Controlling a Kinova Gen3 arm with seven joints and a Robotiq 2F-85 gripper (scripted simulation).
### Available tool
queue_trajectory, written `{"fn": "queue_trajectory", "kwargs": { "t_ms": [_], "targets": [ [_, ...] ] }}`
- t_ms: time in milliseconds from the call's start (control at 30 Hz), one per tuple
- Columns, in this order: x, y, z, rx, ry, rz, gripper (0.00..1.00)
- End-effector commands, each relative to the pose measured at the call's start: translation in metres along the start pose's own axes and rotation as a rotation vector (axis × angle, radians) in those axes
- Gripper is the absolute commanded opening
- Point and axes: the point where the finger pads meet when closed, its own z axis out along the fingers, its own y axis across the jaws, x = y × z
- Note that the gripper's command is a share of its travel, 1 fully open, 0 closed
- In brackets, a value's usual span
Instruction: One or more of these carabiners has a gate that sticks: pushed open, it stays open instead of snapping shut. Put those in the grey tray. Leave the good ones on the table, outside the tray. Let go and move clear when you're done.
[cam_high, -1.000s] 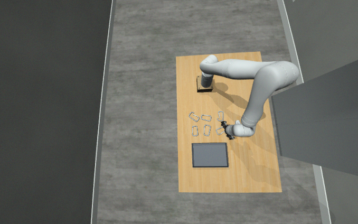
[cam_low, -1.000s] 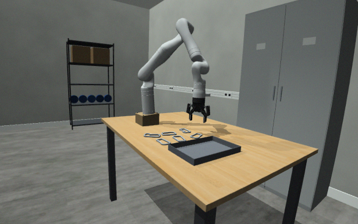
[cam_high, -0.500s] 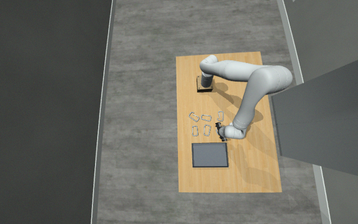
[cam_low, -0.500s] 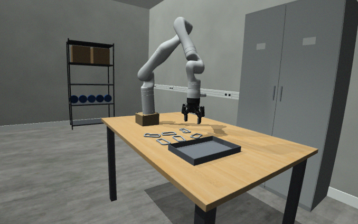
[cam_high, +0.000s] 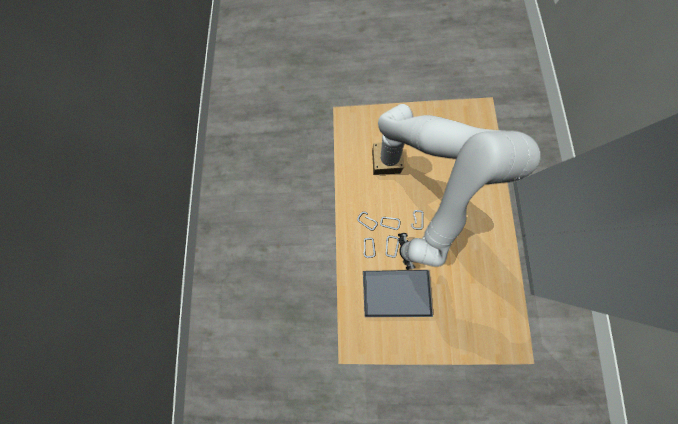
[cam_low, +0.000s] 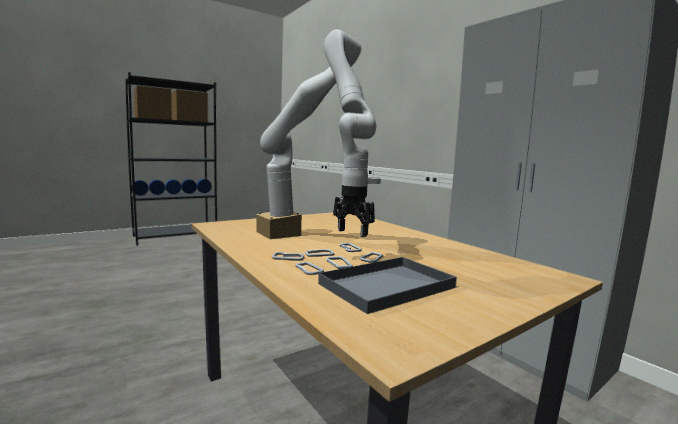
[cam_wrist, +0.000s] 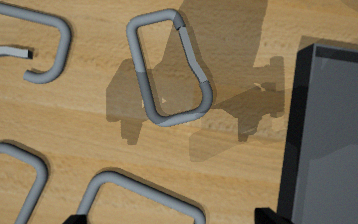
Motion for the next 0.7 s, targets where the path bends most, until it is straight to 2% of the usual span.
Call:
{"fn": "queue_trajectory", "kwargs": {
  "t_ms": [0,167,200,667],
  "targets": [
    [-0.006,0.000,0.000,-0.001,0.002,0.014,1.00],
    [-0.006,0.000,0.000,-0.001,0.002,0.014,1.00],
    [-0.008,-0.005,-0.050,-0.002,0.002,0.011,1.00],
    [-0.008,-0.005,-0.050,-0.002,0.002,0.011,1.00]
  ]
}}
